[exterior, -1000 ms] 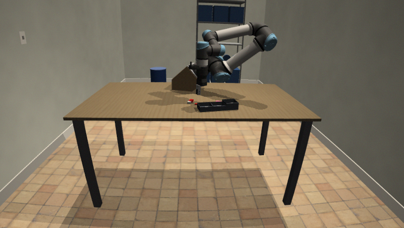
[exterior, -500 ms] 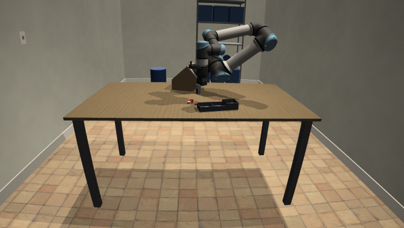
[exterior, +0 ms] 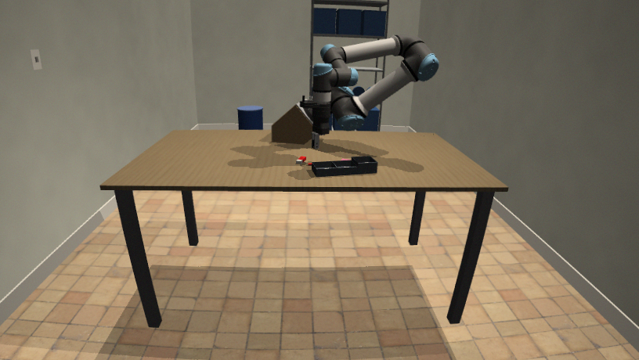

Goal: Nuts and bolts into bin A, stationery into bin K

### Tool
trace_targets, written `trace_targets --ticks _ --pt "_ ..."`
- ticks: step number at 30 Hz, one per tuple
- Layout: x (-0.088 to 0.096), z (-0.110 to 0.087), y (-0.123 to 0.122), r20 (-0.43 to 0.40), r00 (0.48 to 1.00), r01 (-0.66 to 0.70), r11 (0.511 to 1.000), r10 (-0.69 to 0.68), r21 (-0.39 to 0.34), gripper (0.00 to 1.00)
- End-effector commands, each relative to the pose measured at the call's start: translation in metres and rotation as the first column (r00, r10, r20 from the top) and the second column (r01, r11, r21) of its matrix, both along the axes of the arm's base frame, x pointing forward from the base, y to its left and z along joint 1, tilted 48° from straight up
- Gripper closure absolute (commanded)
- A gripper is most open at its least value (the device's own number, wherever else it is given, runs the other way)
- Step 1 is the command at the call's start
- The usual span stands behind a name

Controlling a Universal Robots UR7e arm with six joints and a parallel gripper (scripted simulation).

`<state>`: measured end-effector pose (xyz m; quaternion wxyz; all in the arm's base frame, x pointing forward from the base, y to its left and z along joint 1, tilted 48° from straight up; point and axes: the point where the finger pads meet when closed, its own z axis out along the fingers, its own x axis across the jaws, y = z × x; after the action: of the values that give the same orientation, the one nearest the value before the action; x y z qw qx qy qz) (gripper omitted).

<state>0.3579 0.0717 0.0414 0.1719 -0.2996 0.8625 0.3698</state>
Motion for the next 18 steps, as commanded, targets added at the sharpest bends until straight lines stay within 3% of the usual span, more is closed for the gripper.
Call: trace_targets --ticks 1,4,7,11,13,14,18 --pt "0.025 0.011 0.007 0.000 1.000 0.000 1.000 0.000 -0.002 0.66" --pt "0.025 0.011 0.007 0.000 1.000 0.000 1.000 0.000 -0.002 0.66" --pt "0.041 0.019 0.012 -0.111 0.989 0.100 0.995 -0.099 0.004 0.66" --pt "0.062 0.028 0.019 -0.179 0.971 0.163 0.987 -0.159 0.004 0.66" --pt "0.062 0.028 0.019 -0.179 0.971 0.163 0.987 -0.159 0.004 0.66" --pt "0.067 0.031 0.021 -0.217 0.957 0.197 0.980 -0.192 -0.001 0.66" --pt "0.088 0.041 0.027 -0.217 0.957 0.197 0.980 -0.192 -0.001 0.66"
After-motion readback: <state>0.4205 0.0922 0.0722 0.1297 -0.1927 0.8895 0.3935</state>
